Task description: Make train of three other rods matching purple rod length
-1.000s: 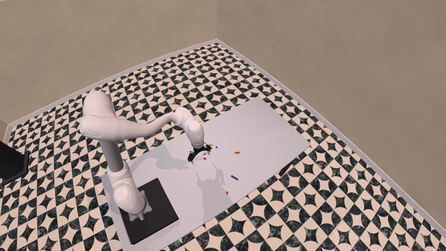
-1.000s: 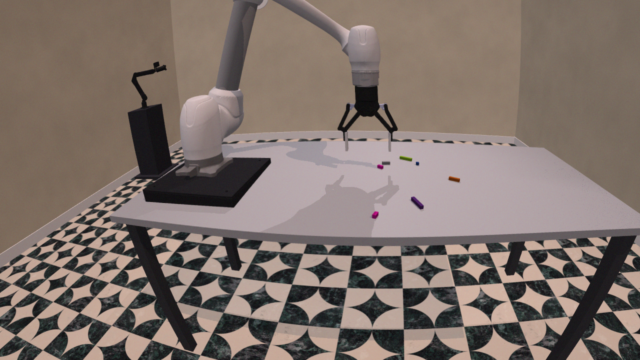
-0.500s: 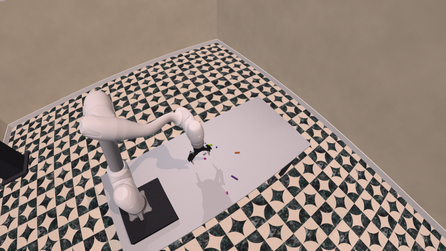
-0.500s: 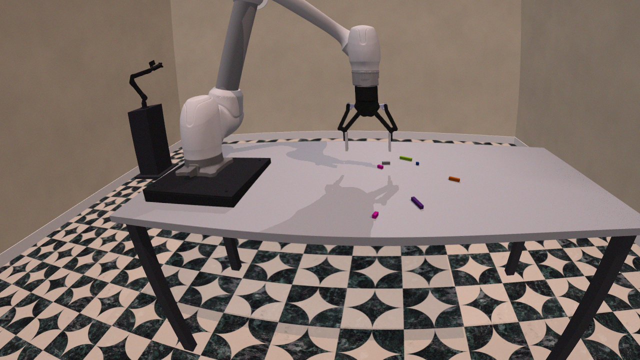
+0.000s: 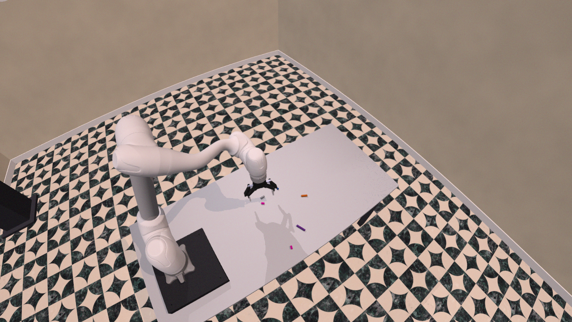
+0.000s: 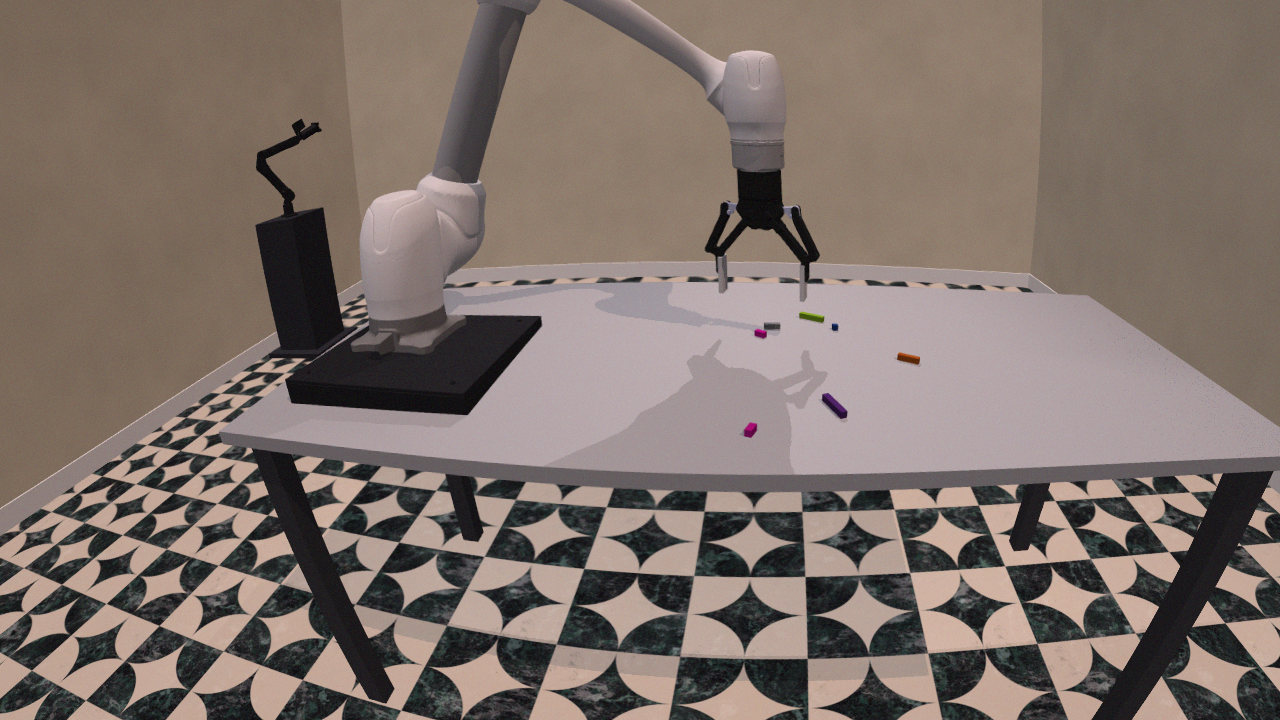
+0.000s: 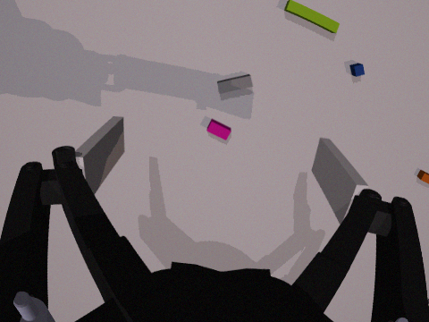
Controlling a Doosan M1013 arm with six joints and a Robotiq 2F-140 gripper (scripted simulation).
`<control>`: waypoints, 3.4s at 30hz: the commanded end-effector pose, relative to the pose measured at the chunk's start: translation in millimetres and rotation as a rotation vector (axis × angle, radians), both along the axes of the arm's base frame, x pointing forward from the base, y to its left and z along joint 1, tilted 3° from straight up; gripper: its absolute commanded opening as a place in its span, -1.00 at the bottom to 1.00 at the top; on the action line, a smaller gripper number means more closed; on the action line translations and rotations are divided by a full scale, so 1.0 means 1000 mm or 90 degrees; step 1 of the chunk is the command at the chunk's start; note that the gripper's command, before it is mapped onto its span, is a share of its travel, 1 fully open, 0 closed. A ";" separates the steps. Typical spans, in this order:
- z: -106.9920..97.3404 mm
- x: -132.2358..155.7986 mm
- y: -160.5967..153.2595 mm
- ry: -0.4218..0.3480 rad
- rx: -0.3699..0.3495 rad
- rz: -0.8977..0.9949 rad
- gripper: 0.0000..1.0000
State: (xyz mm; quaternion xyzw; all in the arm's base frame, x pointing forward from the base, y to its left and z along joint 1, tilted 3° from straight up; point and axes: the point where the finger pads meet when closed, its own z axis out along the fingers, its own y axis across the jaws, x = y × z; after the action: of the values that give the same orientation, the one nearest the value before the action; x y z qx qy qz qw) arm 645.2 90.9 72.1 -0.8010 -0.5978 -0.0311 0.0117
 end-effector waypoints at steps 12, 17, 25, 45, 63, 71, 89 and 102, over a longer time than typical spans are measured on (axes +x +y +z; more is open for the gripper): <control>0.002 0.073 0.052 0.019 0.001 -0.319 1.00; 0.002 0.074 0.053 0.019 0.001 -0.320 1.00; 0.002 0.074 0.053 0.019 0.001 -0.320 1.00; 0.002 0.074 0.053 0.019 0.001 -0.320 1.00; 0.002 0.074 0.053 0.019 0.001 -0.320 1.00; 0.002 0.074 0.053 0.019 0.001 -0.320 1.00; 0.002 0.074 0.053 0.019 0.001 -0.320 1.00; 0.002 0.114 0.009 0.019 0.001 -0.320 1.00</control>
State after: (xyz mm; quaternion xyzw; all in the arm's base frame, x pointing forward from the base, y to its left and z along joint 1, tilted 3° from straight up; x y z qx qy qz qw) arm 737.7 122.7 74.5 -0.9251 -0.3790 -0.0217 0.0123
